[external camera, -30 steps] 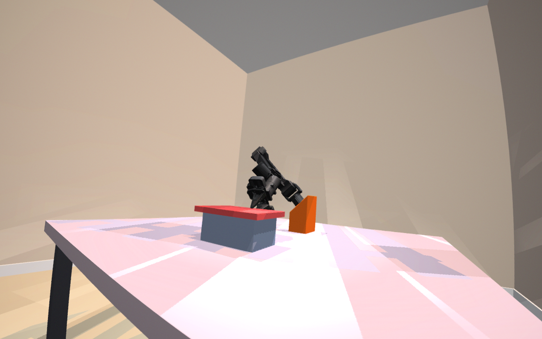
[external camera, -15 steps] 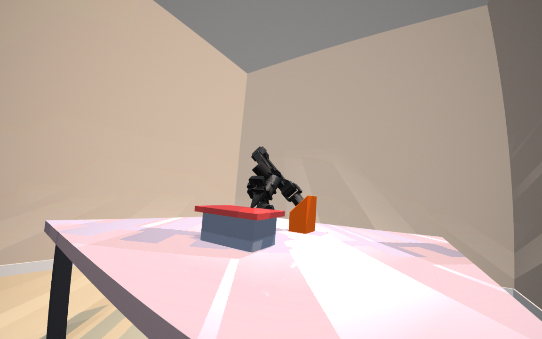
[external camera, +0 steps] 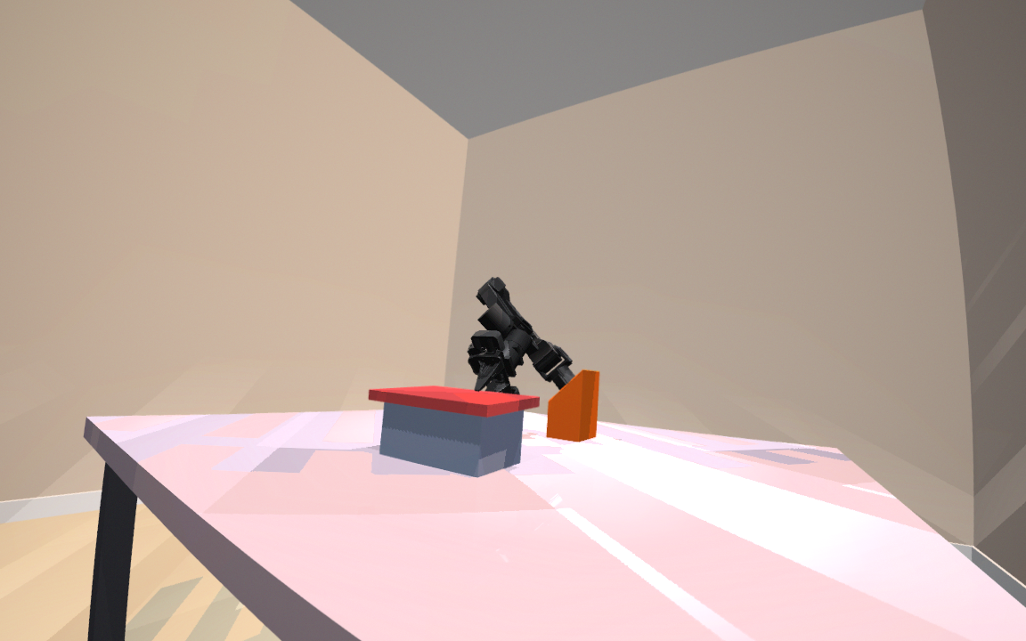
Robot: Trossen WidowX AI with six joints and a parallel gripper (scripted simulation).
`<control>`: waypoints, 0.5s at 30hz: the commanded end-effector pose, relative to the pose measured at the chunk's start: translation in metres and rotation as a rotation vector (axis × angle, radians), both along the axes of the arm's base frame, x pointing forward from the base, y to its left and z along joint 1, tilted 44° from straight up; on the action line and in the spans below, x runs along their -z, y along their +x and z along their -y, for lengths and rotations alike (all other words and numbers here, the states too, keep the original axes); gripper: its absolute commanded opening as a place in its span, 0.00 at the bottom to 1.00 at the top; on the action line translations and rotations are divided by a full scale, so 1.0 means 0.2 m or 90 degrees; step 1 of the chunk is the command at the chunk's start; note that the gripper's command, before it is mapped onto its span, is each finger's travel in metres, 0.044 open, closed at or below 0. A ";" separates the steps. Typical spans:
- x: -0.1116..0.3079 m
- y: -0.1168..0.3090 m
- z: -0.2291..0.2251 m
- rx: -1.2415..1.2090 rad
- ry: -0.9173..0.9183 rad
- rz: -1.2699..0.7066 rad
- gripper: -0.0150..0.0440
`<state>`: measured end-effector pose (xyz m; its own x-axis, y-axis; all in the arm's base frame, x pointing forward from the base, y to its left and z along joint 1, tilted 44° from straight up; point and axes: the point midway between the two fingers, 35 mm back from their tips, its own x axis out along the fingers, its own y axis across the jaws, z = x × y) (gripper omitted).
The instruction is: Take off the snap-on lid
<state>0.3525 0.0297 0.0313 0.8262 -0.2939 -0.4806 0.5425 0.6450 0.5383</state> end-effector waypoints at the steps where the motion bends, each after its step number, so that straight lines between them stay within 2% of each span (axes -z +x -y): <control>1: 0.00 0.00 -0.01 0.001 0.001 0.001 0.25; 15: -0.01 0.00 -0.02 0.001 0.001 0.001 0.25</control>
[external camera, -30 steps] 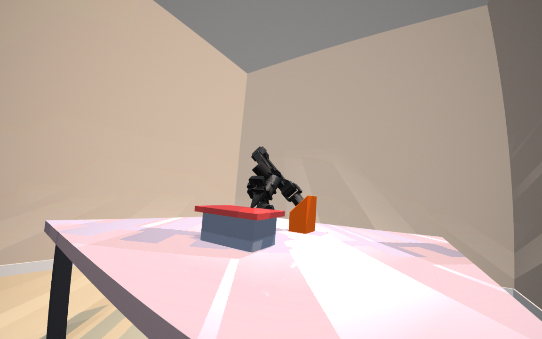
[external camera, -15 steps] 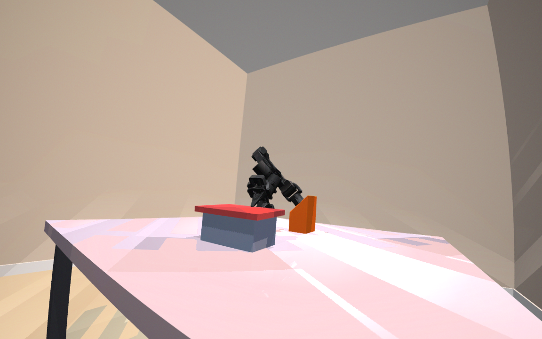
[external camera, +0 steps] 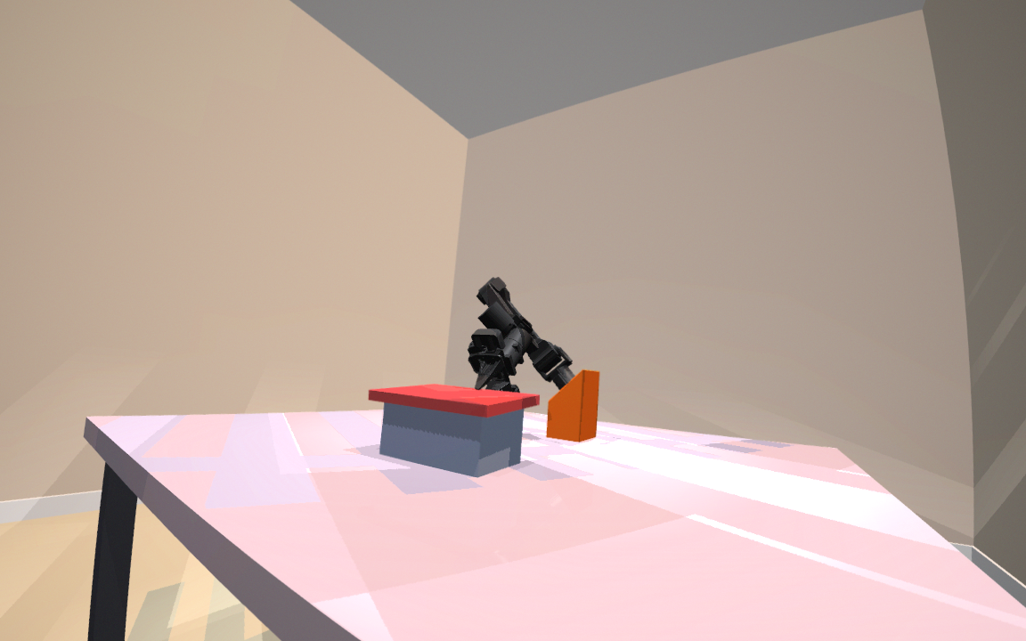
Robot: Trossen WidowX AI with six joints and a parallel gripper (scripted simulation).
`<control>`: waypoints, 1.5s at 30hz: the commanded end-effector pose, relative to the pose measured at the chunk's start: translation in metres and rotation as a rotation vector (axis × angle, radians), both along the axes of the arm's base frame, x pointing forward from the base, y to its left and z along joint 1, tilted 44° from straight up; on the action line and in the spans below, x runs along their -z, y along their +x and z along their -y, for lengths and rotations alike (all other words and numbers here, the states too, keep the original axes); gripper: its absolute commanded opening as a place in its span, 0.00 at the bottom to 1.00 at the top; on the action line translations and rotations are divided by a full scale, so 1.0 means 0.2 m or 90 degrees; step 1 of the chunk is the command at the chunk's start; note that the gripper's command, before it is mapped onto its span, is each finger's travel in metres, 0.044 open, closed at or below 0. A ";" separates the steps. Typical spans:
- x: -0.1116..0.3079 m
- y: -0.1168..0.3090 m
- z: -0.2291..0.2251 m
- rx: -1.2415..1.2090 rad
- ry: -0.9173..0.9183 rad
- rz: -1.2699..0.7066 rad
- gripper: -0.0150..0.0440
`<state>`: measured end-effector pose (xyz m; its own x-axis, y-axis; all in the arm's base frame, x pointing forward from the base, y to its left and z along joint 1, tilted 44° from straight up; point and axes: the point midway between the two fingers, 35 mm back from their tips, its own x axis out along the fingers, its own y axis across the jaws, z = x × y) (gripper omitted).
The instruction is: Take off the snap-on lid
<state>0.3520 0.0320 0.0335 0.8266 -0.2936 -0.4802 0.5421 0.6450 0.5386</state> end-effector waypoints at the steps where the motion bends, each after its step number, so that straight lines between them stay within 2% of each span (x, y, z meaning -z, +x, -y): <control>1: 0.00 0.00 -0.01 0.001 0.001 0.000 0.25; 45: -0.02 0.01 -0.02 -0.001 0.000 0.001 0.25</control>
